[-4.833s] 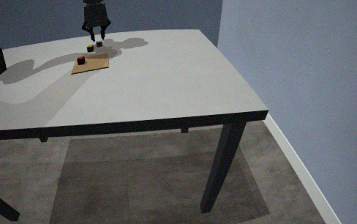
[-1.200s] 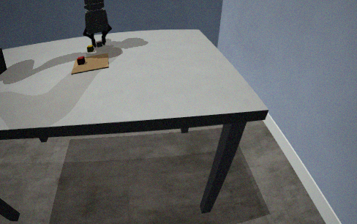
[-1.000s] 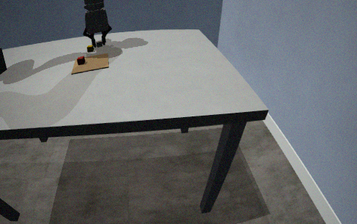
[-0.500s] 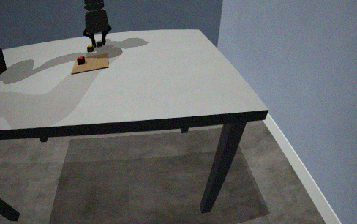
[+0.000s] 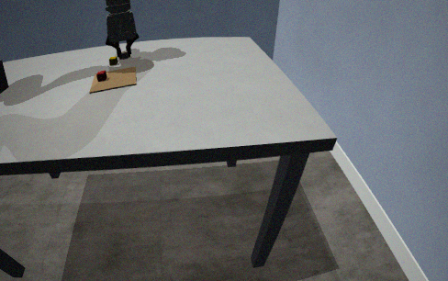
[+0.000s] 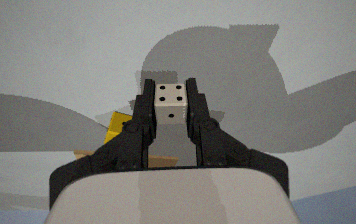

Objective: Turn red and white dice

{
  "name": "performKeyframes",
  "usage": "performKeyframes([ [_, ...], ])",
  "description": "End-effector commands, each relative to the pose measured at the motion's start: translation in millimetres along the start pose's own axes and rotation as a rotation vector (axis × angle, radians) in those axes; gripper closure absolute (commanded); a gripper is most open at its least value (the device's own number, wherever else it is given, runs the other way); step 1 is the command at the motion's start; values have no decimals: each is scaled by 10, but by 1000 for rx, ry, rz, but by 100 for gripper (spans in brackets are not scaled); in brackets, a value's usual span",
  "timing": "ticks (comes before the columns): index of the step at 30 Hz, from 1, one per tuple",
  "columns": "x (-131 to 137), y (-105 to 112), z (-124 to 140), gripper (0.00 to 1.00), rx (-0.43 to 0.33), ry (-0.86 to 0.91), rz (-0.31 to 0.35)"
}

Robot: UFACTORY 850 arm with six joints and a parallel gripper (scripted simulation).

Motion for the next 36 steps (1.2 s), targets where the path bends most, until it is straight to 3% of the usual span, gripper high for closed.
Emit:
performKeyframes([
  [1, 8, 7, -2, 79, 0, 0, 2],
  [36, 8, 64, -1, 79, 0, 0, 2],
])
Point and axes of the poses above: the point where the finger pads meet when closed, its own y axis back along the fingers, its own x axis across the jaws, z = x × y, the point moved 8 cm from there along y, back along the fingers, and after that the axes turned 15 degrees about -y, right-handed, at the moved point
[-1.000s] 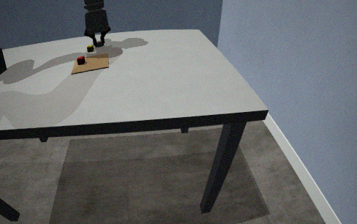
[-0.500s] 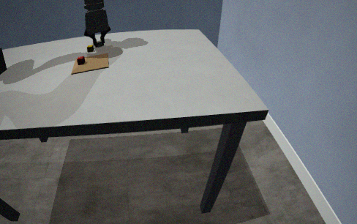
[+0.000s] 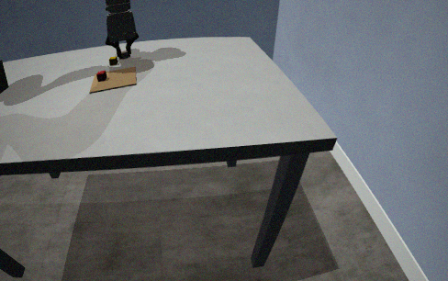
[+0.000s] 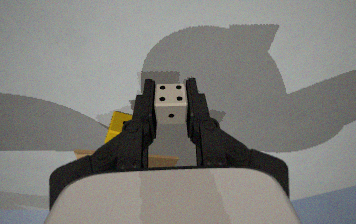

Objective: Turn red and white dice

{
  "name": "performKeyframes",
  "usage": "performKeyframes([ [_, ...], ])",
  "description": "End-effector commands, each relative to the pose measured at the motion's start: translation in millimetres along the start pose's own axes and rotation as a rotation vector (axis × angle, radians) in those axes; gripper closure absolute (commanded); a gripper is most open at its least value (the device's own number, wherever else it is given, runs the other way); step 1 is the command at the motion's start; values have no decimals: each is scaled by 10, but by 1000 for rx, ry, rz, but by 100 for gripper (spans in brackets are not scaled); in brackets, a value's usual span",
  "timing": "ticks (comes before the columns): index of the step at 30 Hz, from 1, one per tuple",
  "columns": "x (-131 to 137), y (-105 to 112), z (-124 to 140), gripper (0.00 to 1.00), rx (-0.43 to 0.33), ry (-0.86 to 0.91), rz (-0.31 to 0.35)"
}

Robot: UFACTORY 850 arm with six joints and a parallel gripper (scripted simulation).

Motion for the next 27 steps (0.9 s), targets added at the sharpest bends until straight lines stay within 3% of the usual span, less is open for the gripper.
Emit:
performKeyframes([
  [1, 11, 89, -2, 79, 0, 0, 2],
  [16, 9, 920, -2, 79, 0, 0, 2],
  [27, 9, 998, -2, 79, 0, 0, 2],
])
Point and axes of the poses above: the point where the finger pads meet when closed, its own y axis back along the fingers, its own x axis across the jaws, z = x × y, the point moved 8 cm from there along y, back along the fingers, and after that the axes turned 15 degrees about -y, right-handed, at the moved point
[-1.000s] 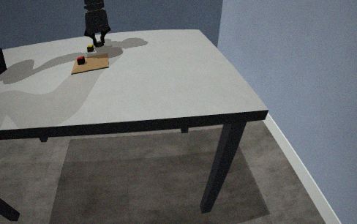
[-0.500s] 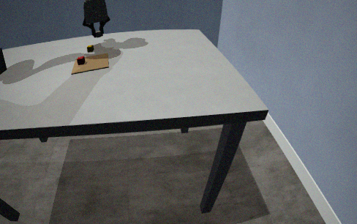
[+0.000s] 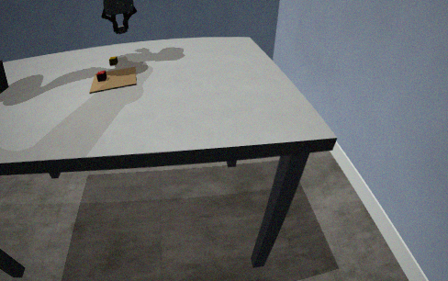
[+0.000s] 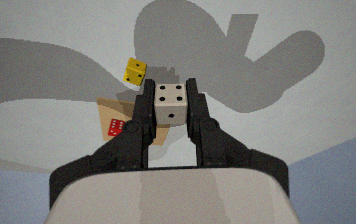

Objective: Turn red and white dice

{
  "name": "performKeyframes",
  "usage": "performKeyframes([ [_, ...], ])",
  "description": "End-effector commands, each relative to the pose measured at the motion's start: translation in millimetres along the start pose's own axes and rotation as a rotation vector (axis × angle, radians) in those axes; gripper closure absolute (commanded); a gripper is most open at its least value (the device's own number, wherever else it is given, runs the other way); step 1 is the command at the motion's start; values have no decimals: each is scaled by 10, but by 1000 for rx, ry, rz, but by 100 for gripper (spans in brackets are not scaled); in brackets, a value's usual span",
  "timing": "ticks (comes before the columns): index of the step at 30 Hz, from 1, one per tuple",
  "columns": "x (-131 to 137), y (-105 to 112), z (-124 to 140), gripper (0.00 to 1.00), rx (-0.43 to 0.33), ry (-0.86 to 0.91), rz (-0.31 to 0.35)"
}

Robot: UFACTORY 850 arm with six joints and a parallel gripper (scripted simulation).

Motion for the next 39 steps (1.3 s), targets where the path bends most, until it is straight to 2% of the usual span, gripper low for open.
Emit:
performKeyframes([
  [1, 10, 16, -2, 79, 0, 0, 2],
  [13, -3, -109, -92, 79, 1, -60, 1],
  [19, 1, -111, -56, 79, 36, -60, -13],
  [22, 26, -108, 0, 79, 110, -60, -26],
  [24, 35, -132, 90, 79, 205, -60, -50],
  [32, 69, -193, 266, 79, 409, -59, -98],
  [34, 69, -193, 266, 79, 409, -59, -98],
  [35, 75, -200, 287, 79, 434, -58, -103],
  [36, 90, -230, 353, 79, 515, -58, -121],
  [37, 90, -230, 354, 79, 517, -58, -121],
  [39, 102, -256, 411, 79, 589, -57, -136],
])
Point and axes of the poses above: the point where the finger pads meet when closed, its own y axis back along the fingers, its own x axis across the jaws, z = x × y, the point moved 8 cm from there along y, back along the fingers, and after that the axes turned 15 degrees about -y, right-handed, at the moved point
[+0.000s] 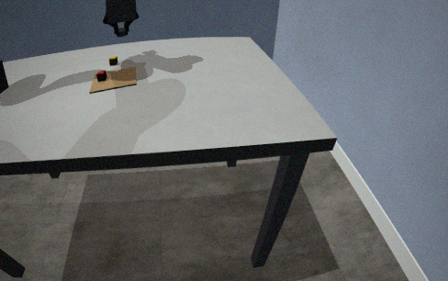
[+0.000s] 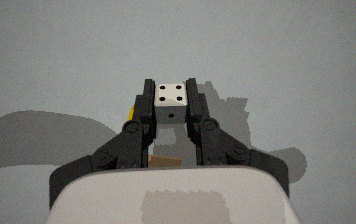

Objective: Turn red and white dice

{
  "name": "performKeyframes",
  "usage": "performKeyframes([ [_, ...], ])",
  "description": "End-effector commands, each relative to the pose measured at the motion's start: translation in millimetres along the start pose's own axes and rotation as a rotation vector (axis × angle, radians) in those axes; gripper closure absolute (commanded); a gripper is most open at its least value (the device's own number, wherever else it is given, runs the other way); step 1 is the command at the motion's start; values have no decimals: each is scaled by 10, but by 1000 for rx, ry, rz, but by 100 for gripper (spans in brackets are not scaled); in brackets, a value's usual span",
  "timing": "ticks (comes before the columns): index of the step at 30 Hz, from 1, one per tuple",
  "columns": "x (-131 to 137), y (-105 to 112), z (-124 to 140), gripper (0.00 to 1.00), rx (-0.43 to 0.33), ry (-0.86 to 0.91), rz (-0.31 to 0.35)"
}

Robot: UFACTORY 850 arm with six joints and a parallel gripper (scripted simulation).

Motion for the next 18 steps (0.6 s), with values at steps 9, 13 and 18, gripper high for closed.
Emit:
performKeyframes([
  [9, 79, -46, 364, 79, 411, 9, -99],
  [13, 91, -64, 419, 79, 473, 9, -116],
  [18, 117, -115, 517, 79, 597, 9, -150],
])
Point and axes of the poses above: the point where the finger pads meet when closed, its own y axis back along the fingers, its own x axis across the jaws, z = x × y, the point moved 8 cm from there along y, back along the fingers, and after that the axes turned 15 degrees about -y, right-handed, at the moved point
